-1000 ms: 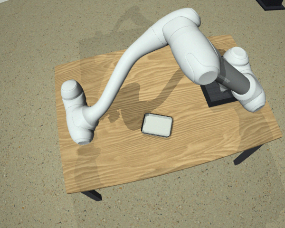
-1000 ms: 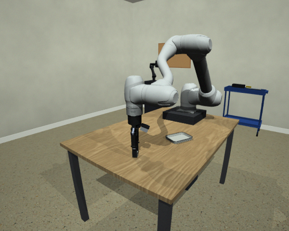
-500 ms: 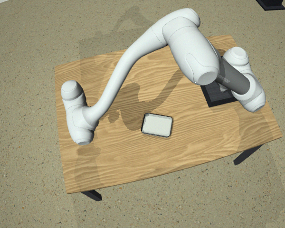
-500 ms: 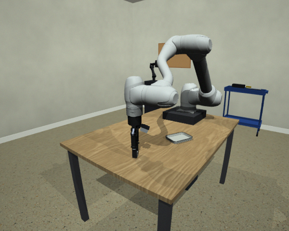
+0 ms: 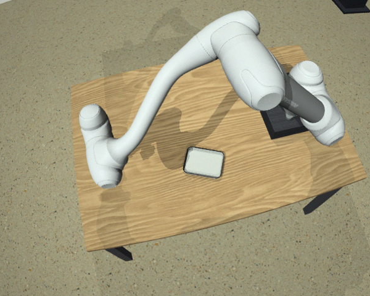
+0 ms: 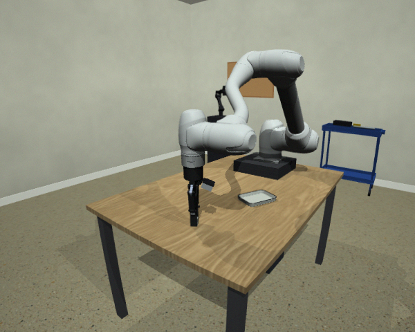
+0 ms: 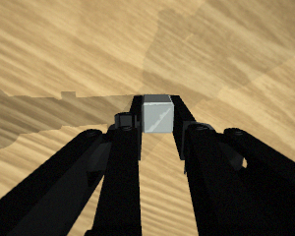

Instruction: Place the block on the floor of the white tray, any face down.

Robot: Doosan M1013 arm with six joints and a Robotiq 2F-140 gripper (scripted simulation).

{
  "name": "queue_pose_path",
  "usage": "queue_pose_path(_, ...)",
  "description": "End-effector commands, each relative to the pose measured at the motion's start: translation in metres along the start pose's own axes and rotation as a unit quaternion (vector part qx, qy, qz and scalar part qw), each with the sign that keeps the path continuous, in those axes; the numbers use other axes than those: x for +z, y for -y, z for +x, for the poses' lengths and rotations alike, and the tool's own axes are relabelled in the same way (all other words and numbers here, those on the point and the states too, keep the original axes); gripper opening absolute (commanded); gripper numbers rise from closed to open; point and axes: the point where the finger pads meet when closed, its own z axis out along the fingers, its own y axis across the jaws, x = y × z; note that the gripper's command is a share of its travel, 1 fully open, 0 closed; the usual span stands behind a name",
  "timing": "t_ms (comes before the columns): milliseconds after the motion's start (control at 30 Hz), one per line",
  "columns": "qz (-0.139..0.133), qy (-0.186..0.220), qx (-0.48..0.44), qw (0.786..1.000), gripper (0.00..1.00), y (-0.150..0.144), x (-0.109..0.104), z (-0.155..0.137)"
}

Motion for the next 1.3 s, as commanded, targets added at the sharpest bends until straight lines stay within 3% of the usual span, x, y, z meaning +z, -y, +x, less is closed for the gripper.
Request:
queue_pose_path(0,-0.001,-0.002,-0.001,1.000,0.10,-0.001,0.001,0.001)
queue_pose_path(800,-0.001,-0.002,-0.001,1.000,0.10,-0.001,0.000,0.001)
queue_pose_path(1267,-0.002,-0.001,-0.001,1.000,0.10,-0.002,-0.032,0.001)
